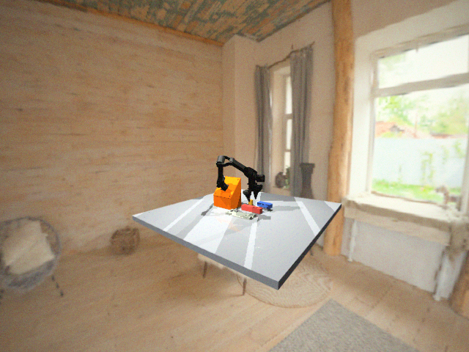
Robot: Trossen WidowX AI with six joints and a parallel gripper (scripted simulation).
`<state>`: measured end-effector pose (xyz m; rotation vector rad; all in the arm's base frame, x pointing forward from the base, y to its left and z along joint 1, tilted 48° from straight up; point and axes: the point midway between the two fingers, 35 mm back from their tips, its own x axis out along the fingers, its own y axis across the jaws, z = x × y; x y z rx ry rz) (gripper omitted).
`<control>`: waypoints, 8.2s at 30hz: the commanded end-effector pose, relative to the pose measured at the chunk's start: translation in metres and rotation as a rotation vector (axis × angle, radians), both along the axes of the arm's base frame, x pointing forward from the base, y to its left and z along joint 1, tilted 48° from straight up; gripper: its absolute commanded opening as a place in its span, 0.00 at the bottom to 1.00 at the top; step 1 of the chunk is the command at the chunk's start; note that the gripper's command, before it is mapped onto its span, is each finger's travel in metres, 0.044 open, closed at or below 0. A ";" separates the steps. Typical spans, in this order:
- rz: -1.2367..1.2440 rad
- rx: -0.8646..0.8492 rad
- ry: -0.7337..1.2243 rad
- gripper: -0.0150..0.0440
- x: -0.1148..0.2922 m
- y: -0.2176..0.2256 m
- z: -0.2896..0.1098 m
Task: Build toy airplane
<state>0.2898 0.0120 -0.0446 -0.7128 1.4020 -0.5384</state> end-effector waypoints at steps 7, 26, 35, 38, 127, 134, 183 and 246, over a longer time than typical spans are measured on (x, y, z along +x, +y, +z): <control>-0.003 -0.017 0.019 1.00 -0.004 -0.023 -0.020; -0.004 -0.017 0.019 1.00 -0.001 -0.044 -0.039; -0.004 -0.019 0.019 1.00 0.000 -0.055 -0.049; -0.004 -0.020 0.019 1.00 0.000 -0.059 -0.052; 0.019 0.006 0.041 0.25 0.000 -0.013 0.046; 0.027 0.006 0.048 0.25 0.003 -0.033 0.053; 0.046 -0.031 0.072 0.58 -0.004 -0.106 0.080; 0.041 -0.039 0.069 0.75 0.000 -0.138 0.056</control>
